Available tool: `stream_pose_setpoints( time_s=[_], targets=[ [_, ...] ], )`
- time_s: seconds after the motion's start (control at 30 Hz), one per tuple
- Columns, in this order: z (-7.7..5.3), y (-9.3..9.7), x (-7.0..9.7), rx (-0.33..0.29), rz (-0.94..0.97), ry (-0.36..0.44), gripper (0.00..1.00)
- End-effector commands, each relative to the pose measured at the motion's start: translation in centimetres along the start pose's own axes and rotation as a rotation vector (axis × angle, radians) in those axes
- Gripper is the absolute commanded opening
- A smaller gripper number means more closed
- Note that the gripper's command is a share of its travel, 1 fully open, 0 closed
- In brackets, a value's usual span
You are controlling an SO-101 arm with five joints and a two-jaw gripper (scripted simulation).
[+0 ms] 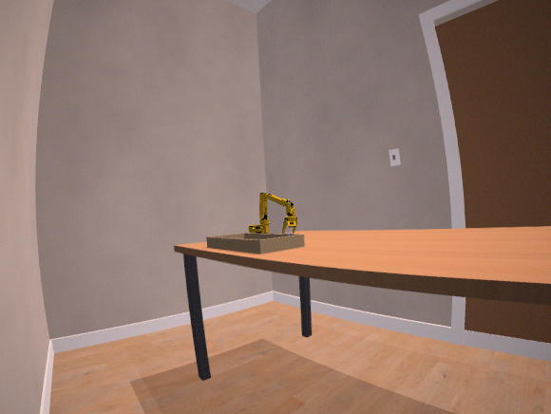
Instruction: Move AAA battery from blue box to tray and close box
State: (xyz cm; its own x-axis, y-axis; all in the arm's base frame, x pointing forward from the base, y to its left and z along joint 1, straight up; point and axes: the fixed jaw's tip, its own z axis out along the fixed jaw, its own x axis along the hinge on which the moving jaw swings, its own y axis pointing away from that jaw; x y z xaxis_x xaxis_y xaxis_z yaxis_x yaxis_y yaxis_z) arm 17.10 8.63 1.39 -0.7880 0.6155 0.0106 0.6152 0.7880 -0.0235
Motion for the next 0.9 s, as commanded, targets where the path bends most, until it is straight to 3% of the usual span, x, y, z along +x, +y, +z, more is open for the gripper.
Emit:
stream_pose_setpoints(
  time_s=[0.0, 0.87],
  targets=[
    [-0.31, 0.37, 0.04, -0.023, 0.000, -0.011, 0.29],
    [-0.44, 0.44, 0.01, -0.023, 0.000, -0.011, 0.26]
  ],
)
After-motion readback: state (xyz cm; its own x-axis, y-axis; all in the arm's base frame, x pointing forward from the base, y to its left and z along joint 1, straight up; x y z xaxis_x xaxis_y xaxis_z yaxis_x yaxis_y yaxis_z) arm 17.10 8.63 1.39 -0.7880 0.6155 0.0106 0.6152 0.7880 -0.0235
